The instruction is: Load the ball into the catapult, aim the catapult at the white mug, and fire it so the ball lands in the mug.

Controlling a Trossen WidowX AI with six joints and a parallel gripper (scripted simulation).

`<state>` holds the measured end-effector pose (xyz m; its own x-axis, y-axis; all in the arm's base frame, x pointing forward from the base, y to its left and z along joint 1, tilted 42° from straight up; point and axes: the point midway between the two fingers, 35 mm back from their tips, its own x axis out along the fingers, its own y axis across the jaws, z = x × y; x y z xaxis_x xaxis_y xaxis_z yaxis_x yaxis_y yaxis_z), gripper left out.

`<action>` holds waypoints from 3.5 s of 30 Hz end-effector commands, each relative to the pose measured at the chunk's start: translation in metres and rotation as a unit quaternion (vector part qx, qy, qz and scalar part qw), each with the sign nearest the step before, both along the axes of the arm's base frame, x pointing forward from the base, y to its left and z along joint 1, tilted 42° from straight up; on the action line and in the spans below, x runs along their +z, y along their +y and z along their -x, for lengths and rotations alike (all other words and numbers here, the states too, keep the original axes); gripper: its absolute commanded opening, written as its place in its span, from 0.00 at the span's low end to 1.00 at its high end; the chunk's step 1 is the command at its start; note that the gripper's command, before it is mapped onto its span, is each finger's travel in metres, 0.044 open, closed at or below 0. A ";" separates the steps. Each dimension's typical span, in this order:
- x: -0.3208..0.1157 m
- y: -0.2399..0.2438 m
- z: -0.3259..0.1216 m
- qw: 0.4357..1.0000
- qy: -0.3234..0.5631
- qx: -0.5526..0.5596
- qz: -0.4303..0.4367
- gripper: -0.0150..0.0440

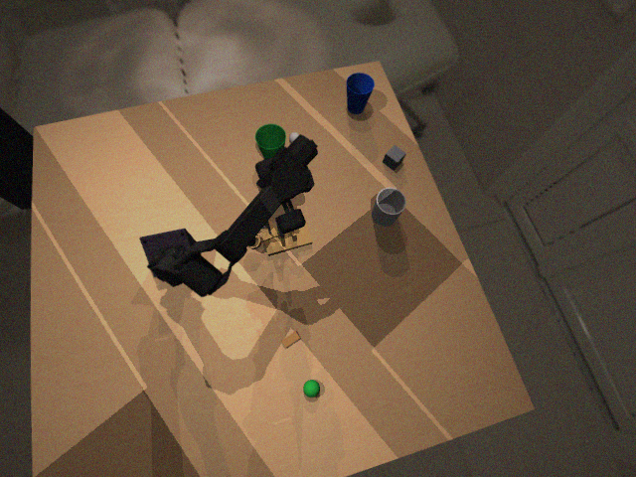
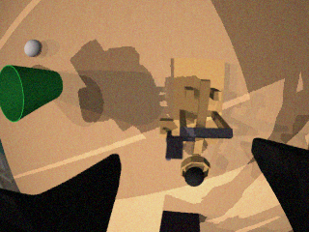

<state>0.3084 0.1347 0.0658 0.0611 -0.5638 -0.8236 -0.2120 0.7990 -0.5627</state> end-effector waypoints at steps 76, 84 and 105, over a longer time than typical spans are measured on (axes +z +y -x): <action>0.030 0.063 -0.167 0.950 -0.114 0.272 0.102 0.25; -0.012 0.068 -0.123 0.931 -0.001 0.334 0.149 0.25; -0.074 0.049 -0.012 0.806 0.263 0.456 0.271 0.25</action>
